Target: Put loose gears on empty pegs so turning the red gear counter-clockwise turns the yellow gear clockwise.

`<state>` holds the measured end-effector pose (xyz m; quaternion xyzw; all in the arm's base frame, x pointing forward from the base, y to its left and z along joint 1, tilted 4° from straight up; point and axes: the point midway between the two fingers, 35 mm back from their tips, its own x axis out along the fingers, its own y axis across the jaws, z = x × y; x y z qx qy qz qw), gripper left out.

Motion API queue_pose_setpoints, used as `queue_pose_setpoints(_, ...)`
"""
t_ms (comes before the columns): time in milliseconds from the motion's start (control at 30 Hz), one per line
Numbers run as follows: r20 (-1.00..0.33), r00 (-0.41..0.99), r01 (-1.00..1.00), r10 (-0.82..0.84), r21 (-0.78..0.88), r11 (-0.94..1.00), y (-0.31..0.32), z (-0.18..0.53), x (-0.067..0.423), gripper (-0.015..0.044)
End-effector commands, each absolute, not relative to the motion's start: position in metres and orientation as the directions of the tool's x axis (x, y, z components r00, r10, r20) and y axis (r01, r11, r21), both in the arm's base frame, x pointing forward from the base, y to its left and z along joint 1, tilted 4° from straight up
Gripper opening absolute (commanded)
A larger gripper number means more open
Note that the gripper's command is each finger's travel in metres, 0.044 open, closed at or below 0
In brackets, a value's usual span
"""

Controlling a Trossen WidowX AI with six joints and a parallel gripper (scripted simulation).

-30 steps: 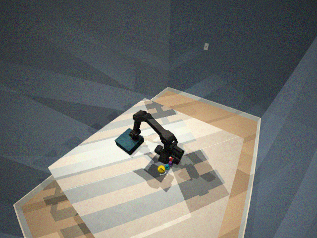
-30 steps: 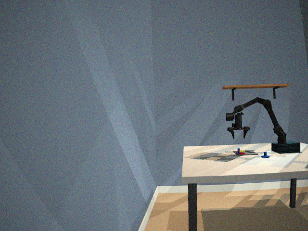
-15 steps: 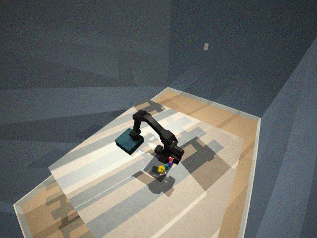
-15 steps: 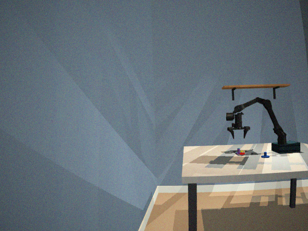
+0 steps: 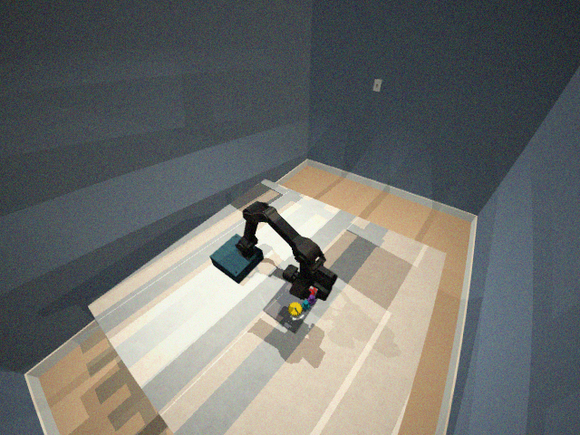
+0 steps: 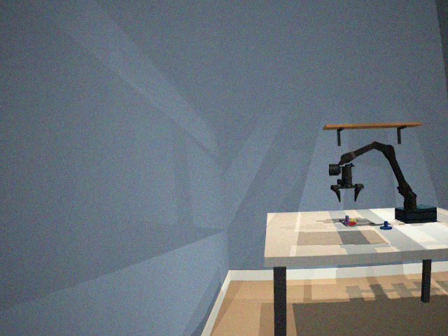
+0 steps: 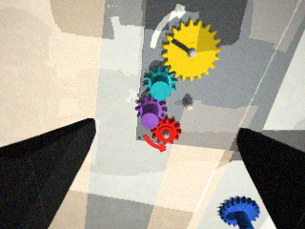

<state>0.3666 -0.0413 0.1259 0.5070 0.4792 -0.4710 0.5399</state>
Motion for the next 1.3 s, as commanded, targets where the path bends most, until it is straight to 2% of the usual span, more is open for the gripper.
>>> queue_pose_setpoints(0,-0.995,0.096,0.995,-0.023,0.095,0.042,-0.041,0.126,0.366,0.044)
queue_pose_setpoints(300,-0.995,0.095,0.995,-0.022,0.094,0.043,-0.038,0.126,0.366,0.044)
queue_pose_setpoints(467,-0.996,0.091,0.995,-0.014,0.091,0.05,0.038,0.132,0.354,0.044)
queue_pose_setpoints(667,-0.996,0.085,0.995,-0.004,0.085,0.049,0.13,0.138,0.313,0.044)
queue_pose_setpoints(900,-0.997,0.082,0.995,0.007,0.083,0.051,0.21,0.144,0.243,0.044)
queue_pose_setpoints(1067,-0.997,0.079,0.996,0.005,0.079,0.041,0.24,0.147,0.197,0.044)
queue_pose_setpoints(1267,-0.997,0.079,0.996,0.005,0.079,0.04,0.241,0.147,0.195,0.044)
